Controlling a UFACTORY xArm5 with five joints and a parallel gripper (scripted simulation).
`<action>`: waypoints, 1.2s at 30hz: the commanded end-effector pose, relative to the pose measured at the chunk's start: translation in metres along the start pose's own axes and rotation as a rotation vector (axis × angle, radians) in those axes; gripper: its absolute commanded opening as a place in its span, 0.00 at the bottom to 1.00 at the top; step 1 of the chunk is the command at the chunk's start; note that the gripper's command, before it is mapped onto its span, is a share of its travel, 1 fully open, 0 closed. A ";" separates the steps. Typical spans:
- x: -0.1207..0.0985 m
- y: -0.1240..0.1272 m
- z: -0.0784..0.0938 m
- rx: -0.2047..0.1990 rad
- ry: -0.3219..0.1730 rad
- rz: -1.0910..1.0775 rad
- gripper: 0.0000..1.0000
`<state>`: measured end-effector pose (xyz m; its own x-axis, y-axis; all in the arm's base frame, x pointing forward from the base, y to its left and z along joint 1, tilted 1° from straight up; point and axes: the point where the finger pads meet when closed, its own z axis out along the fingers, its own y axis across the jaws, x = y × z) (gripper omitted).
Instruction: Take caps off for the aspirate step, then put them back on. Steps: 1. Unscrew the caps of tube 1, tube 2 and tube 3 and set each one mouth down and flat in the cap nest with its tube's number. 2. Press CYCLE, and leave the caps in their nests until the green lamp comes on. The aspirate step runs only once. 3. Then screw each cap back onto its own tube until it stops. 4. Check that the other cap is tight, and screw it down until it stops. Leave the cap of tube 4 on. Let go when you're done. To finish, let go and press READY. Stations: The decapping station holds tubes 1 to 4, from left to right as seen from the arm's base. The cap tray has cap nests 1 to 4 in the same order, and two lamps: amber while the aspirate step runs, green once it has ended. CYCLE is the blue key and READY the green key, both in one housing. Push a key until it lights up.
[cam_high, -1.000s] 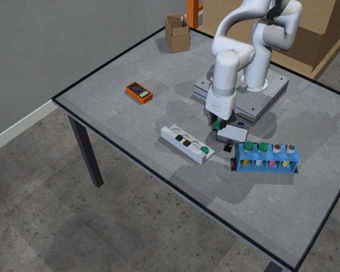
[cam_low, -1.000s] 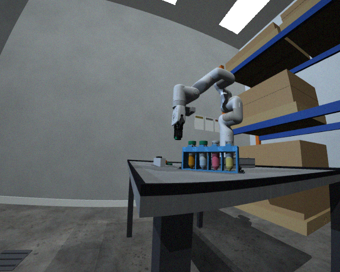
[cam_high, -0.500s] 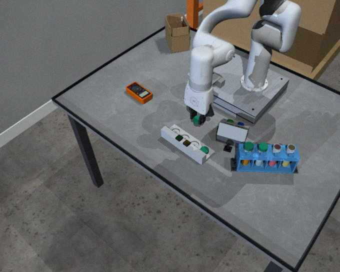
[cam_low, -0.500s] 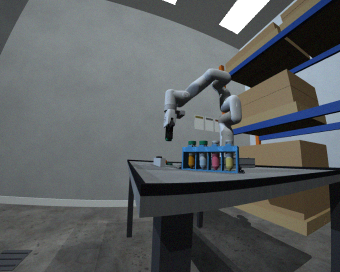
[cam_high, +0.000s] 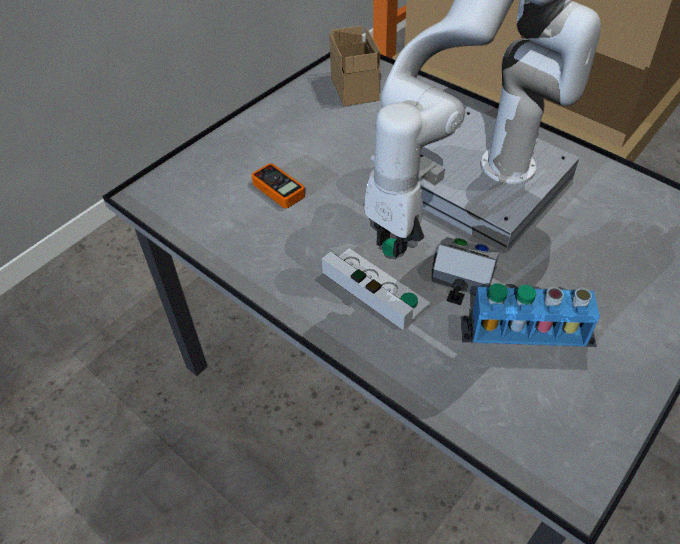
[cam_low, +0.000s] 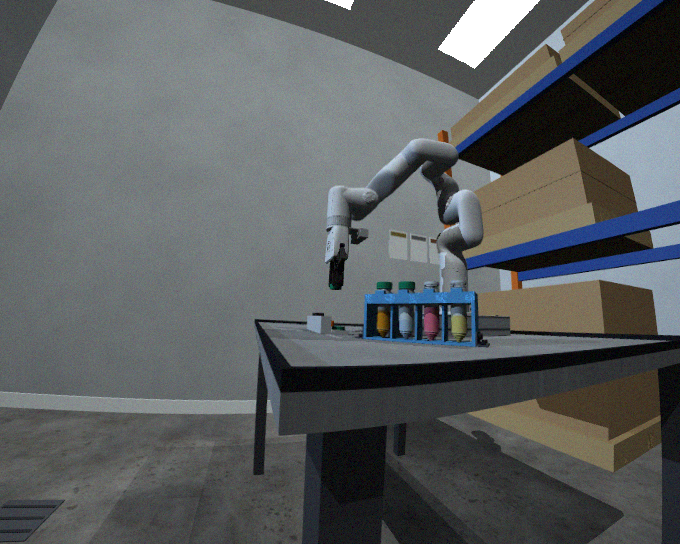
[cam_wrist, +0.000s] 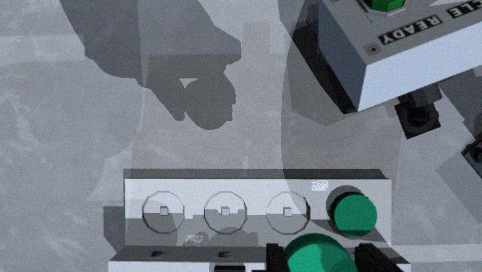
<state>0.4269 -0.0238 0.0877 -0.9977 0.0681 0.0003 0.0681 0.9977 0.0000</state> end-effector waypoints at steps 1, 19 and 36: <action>-0.003 0.000 0.022 -0.017 -0.005 0.000 0.00; -0.004 0.002 0.097 -0.017 -0.005 0.000 0.00; -0.005 0.002 0.105 -0.017 -0.005 0.000 0.00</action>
<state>0.4304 -0.0221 -0.0185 -0.9977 0.0682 -0.0016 0.0682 0.9977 0.0000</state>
